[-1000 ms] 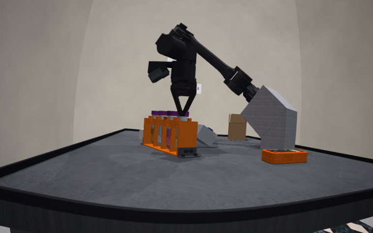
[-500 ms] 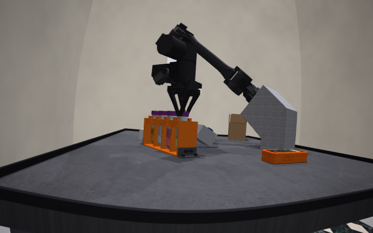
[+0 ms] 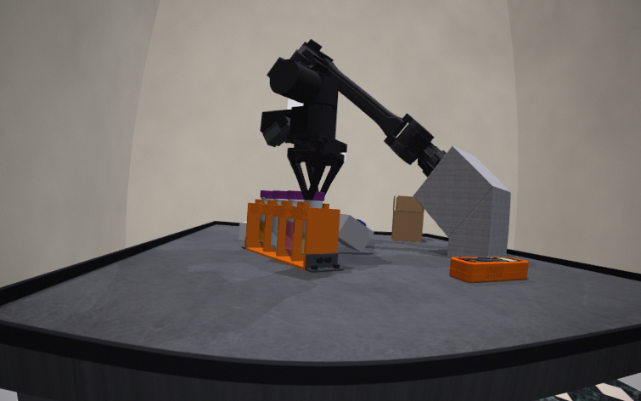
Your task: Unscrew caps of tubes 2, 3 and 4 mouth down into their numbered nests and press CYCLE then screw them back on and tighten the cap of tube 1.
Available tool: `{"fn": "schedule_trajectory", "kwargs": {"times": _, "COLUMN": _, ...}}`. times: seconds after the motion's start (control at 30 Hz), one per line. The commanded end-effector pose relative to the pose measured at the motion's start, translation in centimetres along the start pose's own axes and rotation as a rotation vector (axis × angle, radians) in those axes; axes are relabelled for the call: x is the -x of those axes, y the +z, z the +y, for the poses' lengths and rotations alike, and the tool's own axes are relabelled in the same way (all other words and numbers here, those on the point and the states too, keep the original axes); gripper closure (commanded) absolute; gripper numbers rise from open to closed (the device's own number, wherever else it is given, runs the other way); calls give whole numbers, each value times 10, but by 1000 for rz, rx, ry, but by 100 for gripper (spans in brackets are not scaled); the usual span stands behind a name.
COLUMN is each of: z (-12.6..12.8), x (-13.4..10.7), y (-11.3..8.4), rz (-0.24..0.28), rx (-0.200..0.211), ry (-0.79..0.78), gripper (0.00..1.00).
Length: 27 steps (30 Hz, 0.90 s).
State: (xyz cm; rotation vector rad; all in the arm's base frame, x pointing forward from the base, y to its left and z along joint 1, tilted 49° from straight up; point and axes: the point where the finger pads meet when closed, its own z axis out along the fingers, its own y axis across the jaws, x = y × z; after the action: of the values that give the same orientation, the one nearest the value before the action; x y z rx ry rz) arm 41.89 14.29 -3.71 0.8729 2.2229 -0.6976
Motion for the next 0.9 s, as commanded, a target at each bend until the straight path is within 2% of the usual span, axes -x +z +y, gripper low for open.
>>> {"fn": "schedule_trajectory", "kwargs": {"times": 0.0, "z": 14, "x": -2, "y": -5, "rz": 7, "rx": 25, "ry": 130, "gripper": 100}}
{"fn": "schedule_trajectory", "kwargs": {"times": 0.5, "z": 14, "x": -2, "y": -5, "rz": 7, "rx": 25, "ry": 130, "gripper": 100}}
{"fn": "schedule_trajectory", "kwargs": {"times": 0.53, "z": 14, "x": -2, "y": -5, "rz": 7, "rx": 25, "ry": 130, "gripper": 51}}
{"fn": "schedule_trajectory", "kwargs": {"times": 0.87, "z": 9, "x": 2, "y": -6, "rz": 5, "rx": 20, "ry": 120, "gripper": 51}}
